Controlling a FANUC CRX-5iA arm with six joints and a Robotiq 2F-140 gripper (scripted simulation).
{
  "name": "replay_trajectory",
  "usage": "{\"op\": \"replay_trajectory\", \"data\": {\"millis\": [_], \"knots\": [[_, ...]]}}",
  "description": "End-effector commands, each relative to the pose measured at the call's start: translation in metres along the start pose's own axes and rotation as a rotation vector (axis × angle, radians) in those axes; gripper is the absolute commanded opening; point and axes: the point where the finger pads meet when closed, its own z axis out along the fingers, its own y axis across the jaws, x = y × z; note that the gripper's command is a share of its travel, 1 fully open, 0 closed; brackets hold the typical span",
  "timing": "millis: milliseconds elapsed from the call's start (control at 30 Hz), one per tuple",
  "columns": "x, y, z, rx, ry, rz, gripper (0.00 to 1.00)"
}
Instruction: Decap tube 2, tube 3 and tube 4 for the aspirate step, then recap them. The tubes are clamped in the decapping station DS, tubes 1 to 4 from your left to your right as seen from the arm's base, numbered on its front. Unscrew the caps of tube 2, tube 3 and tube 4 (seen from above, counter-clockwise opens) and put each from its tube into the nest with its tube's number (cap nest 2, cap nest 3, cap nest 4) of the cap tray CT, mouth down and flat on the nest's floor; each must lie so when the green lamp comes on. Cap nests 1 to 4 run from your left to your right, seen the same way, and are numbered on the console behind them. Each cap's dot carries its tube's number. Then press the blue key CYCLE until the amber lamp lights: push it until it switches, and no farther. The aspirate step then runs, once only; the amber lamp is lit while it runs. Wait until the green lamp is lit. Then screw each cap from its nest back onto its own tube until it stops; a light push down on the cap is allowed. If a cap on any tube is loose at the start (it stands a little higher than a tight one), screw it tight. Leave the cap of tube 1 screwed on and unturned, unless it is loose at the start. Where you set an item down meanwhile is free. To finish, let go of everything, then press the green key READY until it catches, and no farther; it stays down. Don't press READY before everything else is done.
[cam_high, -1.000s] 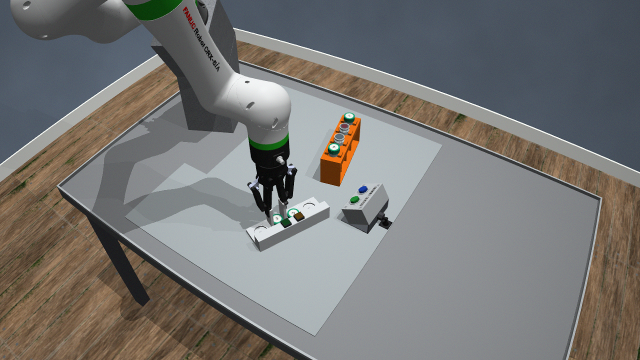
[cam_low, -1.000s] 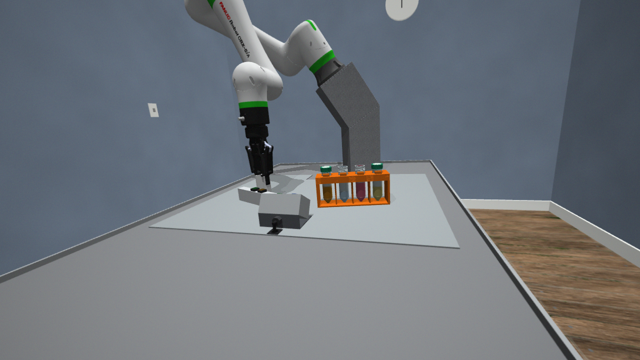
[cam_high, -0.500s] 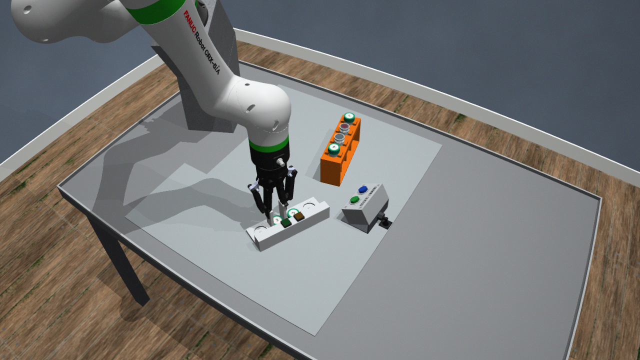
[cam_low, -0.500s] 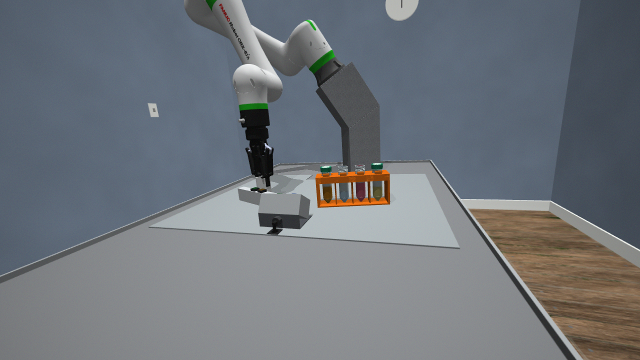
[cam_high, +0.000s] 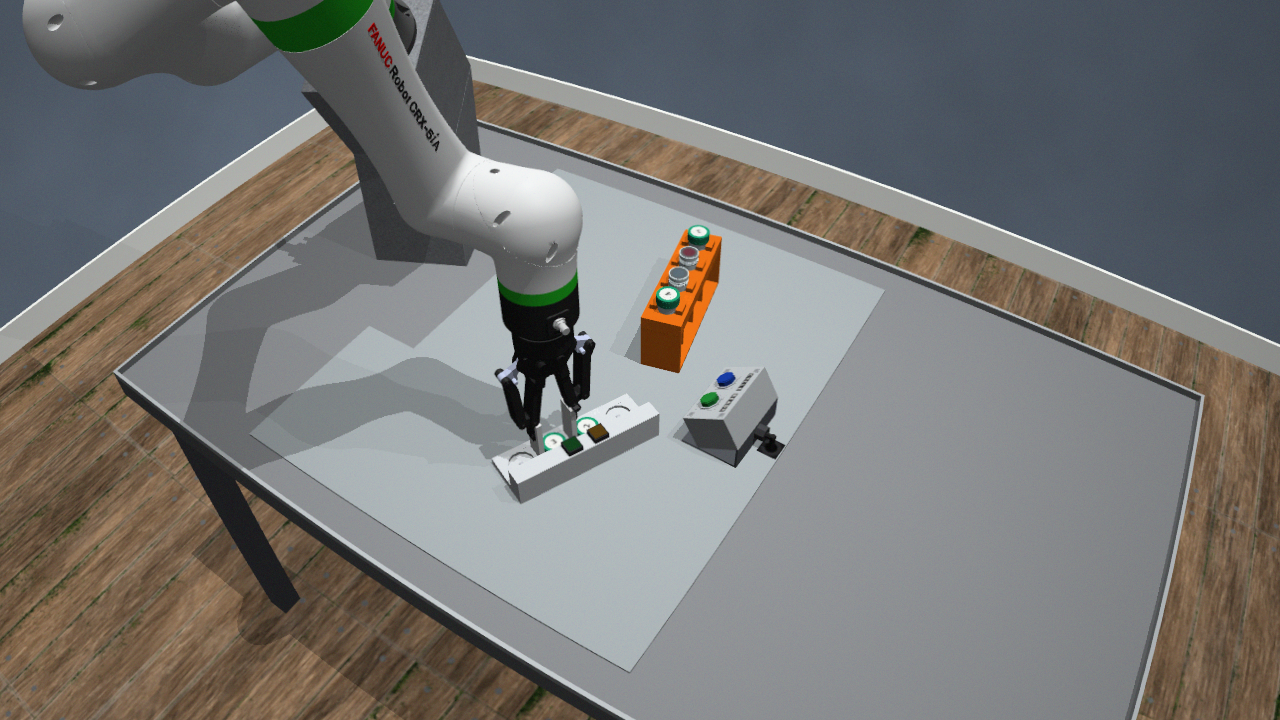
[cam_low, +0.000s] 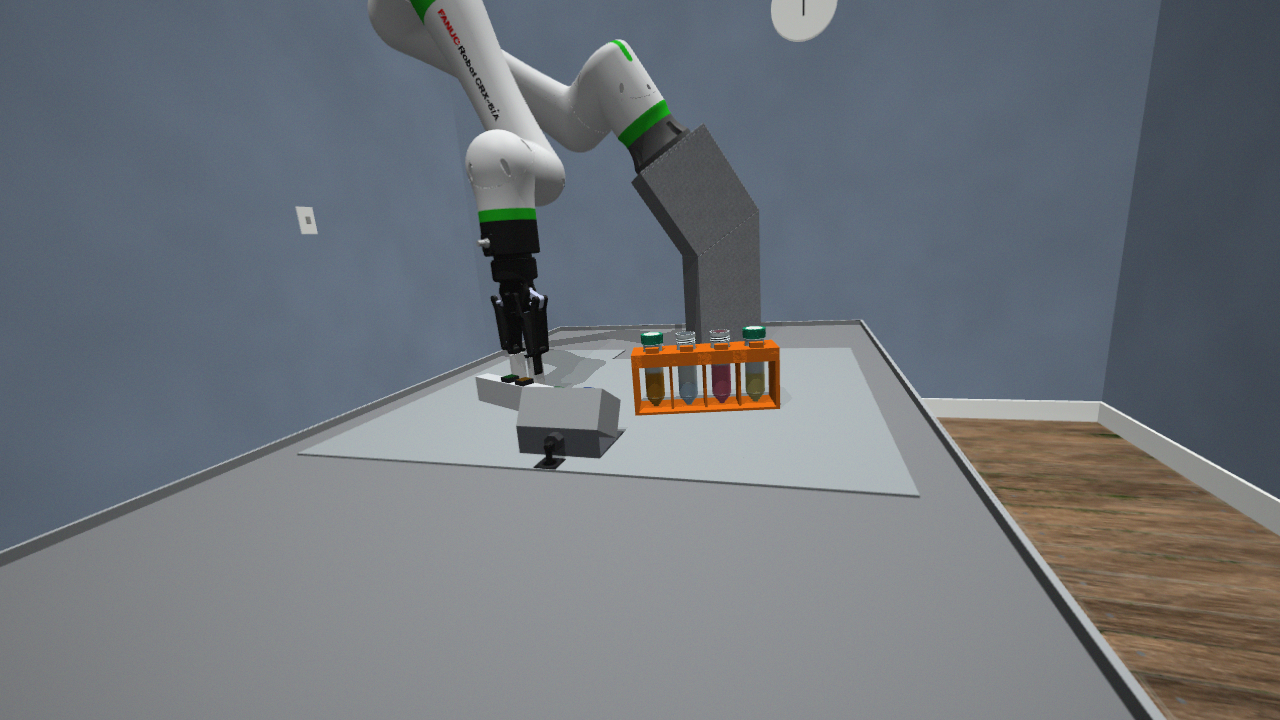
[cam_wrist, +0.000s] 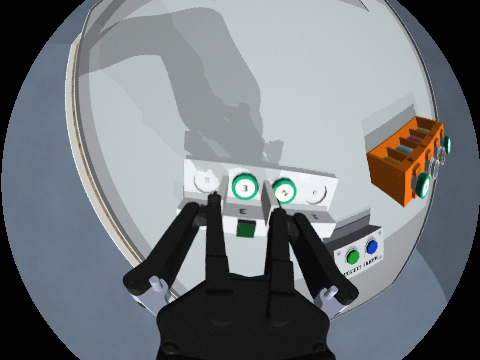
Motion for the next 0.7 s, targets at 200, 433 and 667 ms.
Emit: {"op": "replay_trajectory", "data": {"millis": [200,433,667], "knots": [[0.0,0.0,-0.005,0.0,0.0,0.0,0.29],[0.0,0.0,-0.03,0.0,0.0,0.0,0.29],[0.0,0.0,-0.065,0.0,0.0,0.0,0.29]]}}
